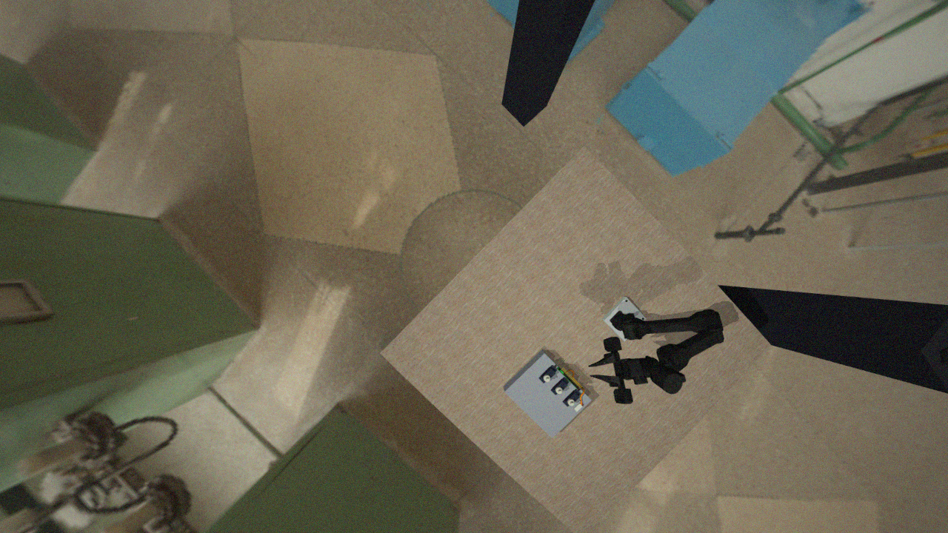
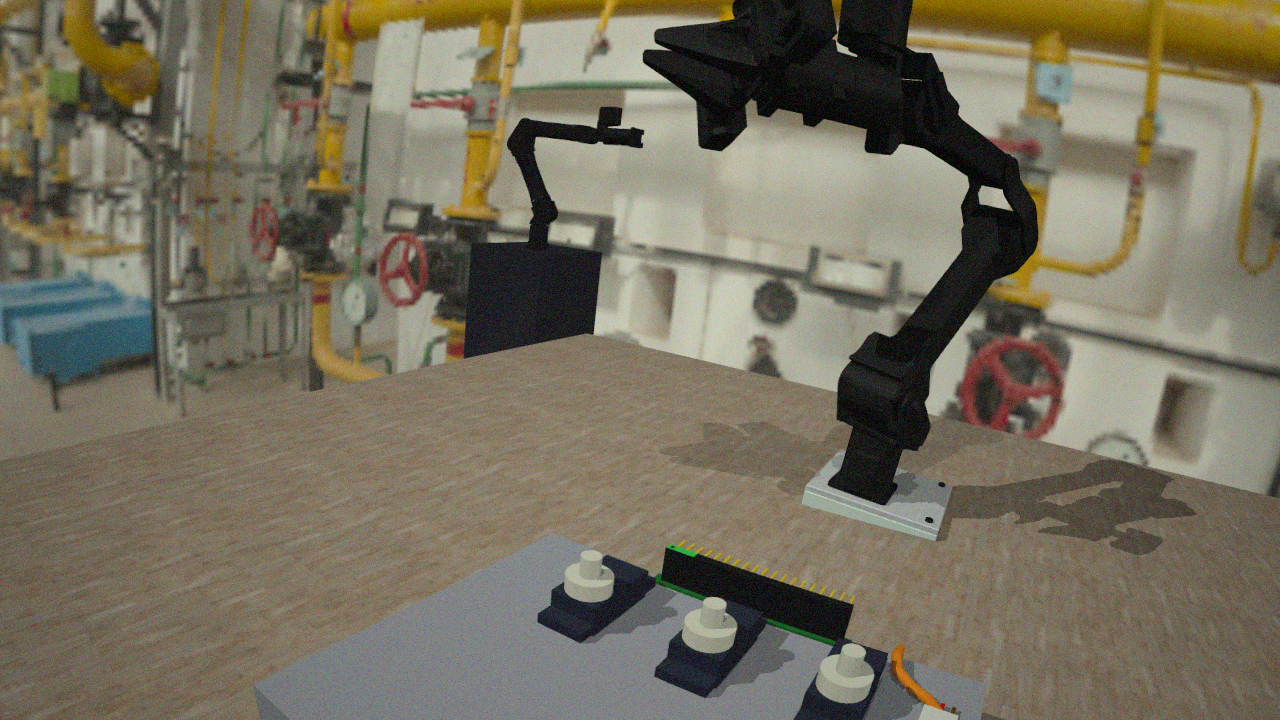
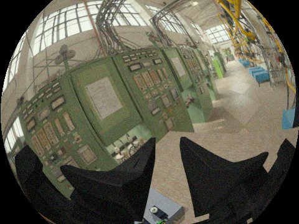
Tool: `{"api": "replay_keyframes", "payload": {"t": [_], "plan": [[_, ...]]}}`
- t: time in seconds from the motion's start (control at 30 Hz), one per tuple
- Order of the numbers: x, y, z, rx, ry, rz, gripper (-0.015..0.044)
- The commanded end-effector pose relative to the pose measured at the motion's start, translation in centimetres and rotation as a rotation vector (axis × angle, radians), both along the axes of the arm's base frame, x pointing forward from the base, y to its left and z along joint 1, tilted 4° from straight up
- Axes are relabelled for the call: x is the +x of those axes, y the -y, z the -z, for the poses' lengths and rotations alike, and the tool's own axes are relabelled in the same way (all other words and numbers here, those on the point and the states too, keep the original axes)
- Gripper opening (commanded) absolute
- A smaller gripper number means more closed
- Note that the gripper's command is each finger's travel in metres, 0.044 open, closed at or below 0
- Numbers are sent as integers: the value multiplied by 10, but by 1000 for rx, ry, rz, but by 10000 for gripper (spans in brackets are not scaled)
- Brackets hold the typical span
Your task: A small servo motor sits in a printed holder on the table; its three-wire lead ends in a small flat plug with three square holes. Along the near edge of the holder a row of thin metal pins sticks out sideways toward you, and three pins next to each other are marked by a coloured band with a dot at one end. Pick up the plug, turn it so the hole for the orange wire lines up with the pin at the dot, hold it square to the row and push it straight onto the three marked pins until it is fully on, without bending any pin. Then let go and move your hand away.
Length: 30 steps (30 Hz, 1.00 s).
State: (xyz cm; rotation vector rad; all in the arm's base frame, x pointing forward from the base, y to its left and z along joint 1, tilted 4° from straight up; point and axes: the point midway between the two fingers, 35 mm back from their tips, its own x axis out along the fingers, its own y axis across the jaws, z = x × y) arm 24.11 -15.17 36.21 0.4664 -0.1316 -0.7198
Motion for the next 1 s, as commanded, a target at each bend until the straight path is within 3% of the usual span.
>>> {"api": "replay_keyframes", "payload": {"t": [0.0,0.97], "plan": [[18,-19,6,-64,-33,-115,115],[77,-153,34,-479,-86,-714,115]]}}
